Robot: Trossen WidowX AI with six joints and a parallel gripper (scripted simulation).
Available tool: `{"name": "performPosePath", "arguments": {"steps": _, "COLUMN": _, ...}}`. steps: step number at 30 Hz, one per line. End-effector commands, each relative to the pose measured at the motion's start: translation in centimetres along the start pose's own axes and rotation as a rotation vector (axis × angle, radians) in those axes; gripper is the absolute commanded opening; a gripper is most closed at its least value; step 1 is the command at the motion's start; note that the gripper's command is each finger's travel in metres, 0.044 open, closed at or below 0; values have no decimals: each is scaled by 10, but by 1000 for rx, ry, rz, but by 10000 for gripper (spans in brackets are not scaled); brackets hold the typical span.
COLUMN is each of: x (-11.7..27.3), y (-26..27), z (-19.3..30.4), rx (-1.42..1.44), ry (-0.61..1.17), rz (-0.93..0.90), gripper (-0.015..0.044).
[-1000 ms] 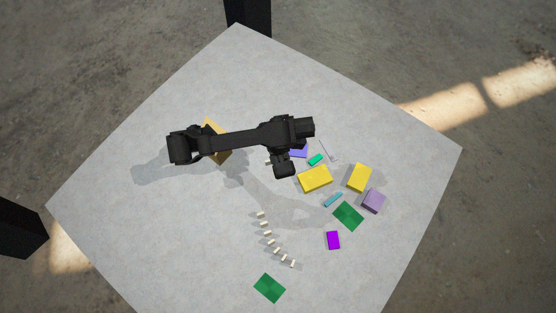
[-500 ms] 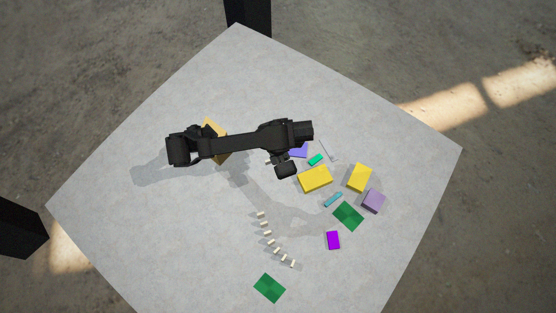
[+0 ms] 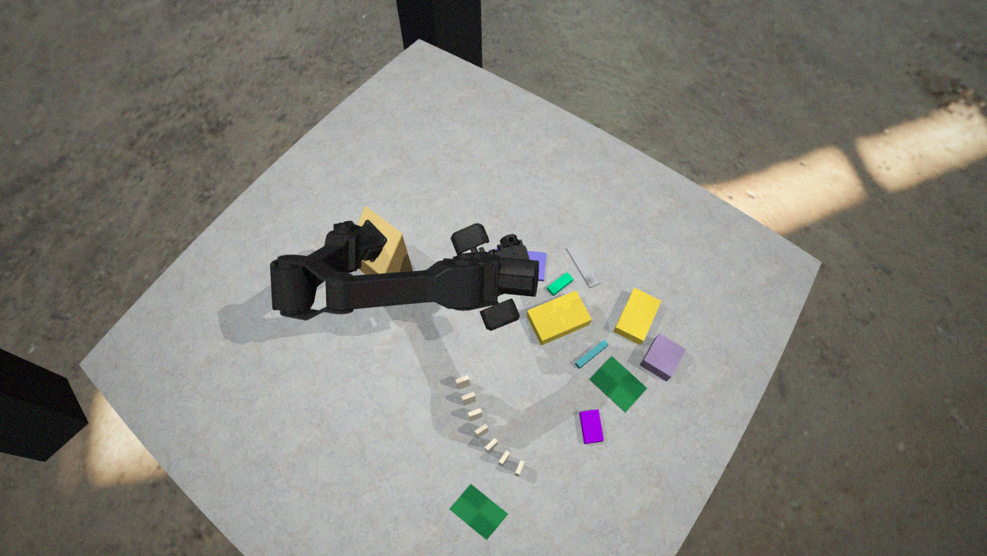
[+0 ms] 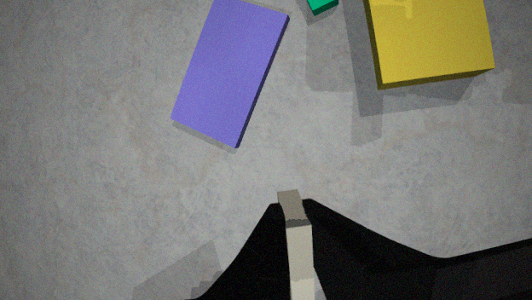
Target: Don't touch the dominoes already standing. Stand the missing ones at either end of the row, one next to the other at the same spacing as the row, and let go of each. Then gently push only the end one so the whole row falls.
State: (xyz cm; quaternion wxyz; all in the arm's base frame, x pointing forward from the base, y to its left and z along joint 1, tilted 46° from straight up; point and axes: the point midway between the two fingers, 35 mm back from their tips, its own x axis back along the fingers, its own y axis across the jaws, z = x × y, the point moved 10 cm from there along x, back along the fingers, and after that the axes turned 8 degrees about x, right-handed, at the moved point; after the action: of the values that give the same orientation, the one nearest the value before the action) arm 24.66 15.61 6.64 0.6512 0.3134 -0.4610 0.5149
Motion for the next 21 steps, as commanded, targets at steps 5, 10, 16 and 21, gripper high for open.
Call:
{"name": "performPosePath", "arguments": {"steps": 5, "x": -12, "y": -5, "z": 23, "rx": 15, "ry": -207, "rz": -67, "gripper": 21}}
{"name": "performPosePath", "arguments": {"steps": 10, "x": -18, "y": -7, "z": 36, "rx": 27, "ry": -332, "rz": -79, "gripper": 21}}
{"name": "performPosePath", "arguments": {"steps": 16, "x": -25, "y": -9, "z": 51, "rx": 46, "ry": -483, "rz": -69, "gripper": 21}}
{"name": "performPosePath", "arguments": {"steps": 21, "x": -29, "y": -9, "z": 63, "rx": 67, "ry": -606, "rz": -39, "gripper": 21}}
